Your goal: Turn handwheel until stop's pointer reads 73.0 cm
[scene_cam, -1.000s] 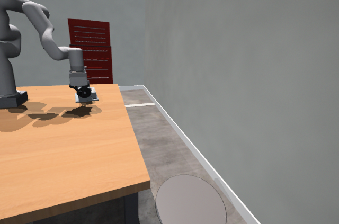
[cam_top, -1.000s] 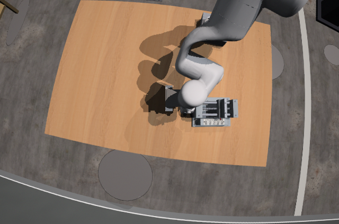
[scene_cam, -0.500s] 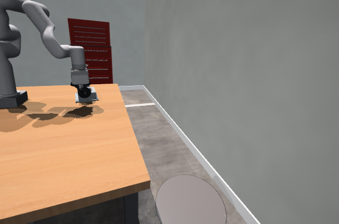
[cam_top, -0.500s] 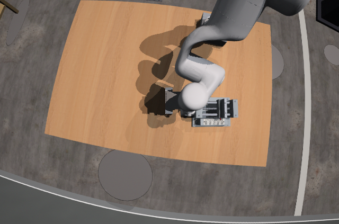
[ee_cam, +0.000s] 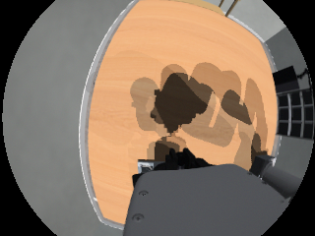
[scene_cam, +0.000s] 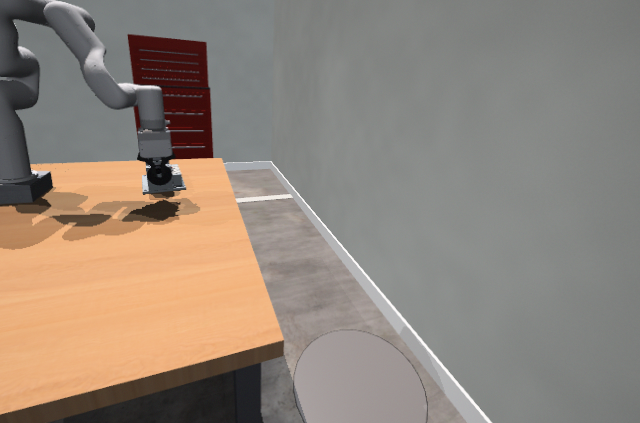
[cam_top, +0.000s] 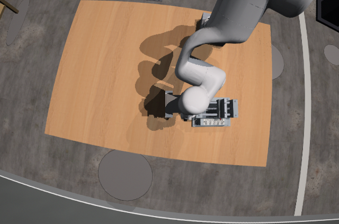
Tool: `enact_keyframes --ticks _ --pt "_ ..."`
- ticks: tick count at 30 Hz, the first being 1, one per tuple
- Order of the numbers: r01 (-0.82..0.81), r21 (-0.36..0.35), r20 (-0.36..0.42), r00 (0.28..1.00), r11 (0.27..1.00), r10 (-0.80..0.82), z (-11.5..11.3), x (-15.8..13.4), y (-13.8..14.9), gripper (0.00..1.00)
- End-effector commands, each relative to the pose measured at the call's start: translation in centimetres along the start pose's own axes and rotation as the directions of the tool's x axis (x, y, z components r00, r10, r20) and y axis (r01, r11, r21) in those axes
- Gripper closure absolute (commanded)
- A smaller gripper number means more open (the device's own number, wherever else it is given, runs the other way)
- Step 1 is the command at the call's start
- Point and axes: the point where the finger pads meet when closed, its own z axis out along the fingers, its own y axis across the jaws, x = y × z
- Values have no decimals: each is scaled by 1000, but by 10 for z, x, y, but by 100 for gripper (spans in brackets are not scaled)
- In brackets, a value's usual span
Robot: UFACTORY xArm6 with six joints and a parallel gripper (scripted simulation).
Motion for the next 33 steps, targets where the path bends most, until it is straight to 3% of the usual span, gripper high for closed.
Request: enact_keyframes --ticks 1,33 --pt "0 0 0 1000 1000 0 0 0 -2 94" --pt "0 0 0 1000 1000 0 1 0 -12 94"
